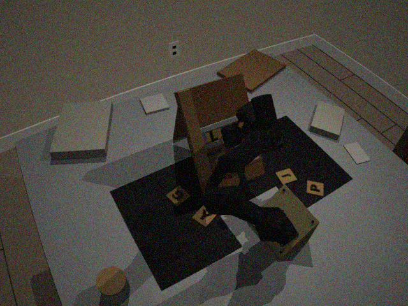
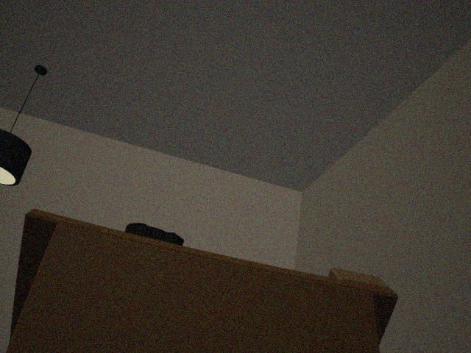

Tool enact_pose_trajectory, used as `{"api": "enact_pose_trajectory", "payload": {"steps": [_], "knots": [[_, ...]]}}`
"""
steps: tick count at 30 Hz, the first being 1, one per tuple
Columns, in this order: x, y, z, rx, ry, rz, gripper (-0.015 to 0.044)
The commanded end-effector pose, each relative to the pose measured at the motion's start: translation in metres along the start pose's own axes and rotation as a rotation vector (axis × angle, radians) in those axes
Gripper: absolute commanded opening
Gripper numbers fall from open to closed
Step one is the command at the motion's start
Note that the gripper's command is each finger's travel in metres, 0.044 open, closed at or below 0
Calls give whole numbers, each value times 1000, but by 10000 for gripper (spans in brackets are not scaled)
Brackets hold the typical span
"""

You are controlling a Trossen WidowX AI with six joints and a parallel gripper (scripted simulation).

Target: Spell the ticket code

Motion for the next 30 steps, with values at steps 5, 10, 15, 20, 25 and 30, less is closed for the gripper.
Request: {"api": "enact_pose_trajectory", "payload": {"steps": [5,10,15,20,25,30], "knots": [[3,4,1,2,6,8,0],[4,7,1,2,6,8,0],[5,10,1,2,6,8,0],[5,13,1,2,6,8,0],[6,16,1,2,6,8,0],[7,19,1,2,6,8,0]]}}
Point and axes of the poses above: the point midway between the two fingers, 35 mm back from their tips, its own z axis out along the fingers, its own y axis across the jaws, x = y × z, the point moved 8 cm from there along -z, back along the fingers, and after that the axes turned 14 degrees about z, right-handed, at the moved point
